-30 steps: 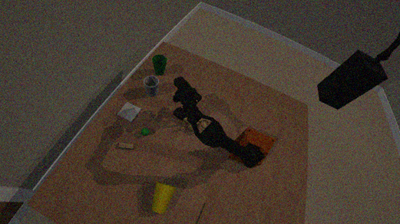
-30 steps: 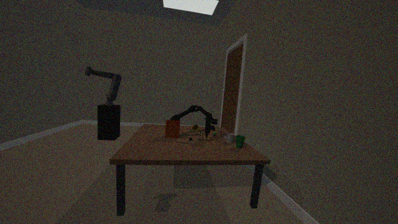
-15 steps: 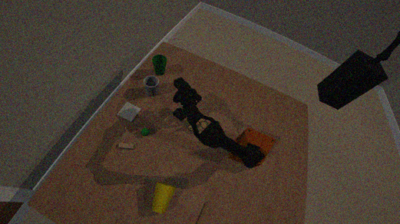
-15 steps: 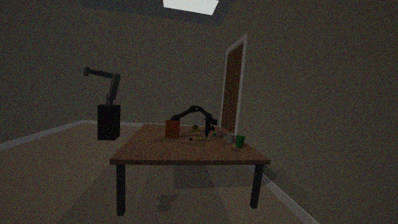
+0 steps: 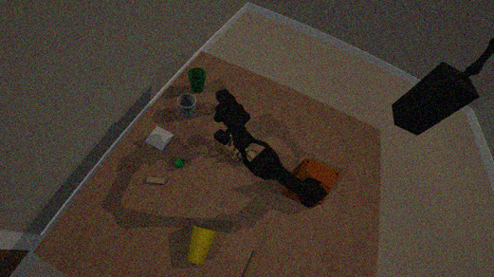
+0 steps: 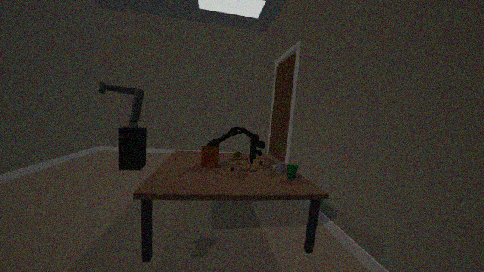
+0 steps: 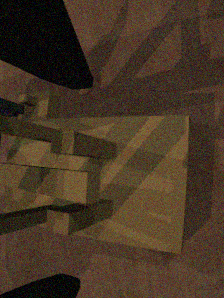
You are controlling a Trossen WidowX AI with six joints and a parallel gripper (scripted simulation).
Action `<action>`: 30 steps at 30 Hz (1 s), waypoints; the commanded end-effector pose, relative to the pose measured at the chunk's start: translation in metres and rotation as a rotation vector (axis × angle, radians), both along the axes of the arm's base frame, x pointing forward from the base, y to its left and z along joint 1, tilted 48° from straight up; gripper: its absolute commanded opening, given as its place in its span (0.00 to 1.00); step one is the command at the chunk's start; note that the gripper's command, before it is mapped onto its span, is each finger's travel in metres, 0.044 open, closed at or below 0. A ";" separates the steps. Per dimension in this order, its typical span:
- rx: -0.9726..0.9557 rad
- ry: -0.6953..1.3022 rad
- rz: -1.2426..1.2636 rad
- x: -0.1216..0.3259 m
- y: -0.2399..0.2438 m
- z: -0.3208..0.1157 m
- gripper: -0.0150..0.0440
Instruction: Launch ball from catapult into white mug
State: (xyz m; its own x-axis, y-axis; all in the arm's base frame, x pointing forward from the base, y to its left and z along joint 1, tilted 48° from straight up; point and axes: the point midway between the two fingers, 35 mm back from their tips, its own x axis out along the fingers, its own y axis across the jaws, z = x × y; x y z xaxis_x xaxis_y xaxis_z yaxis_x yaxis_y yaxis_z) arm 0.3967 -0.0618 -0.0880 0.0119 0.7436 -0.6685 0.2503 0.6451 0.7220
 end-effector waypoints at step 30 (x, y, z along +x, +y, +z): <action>-0.004 -0.013 -0.016 -0.002 -0.002 0.000 1.00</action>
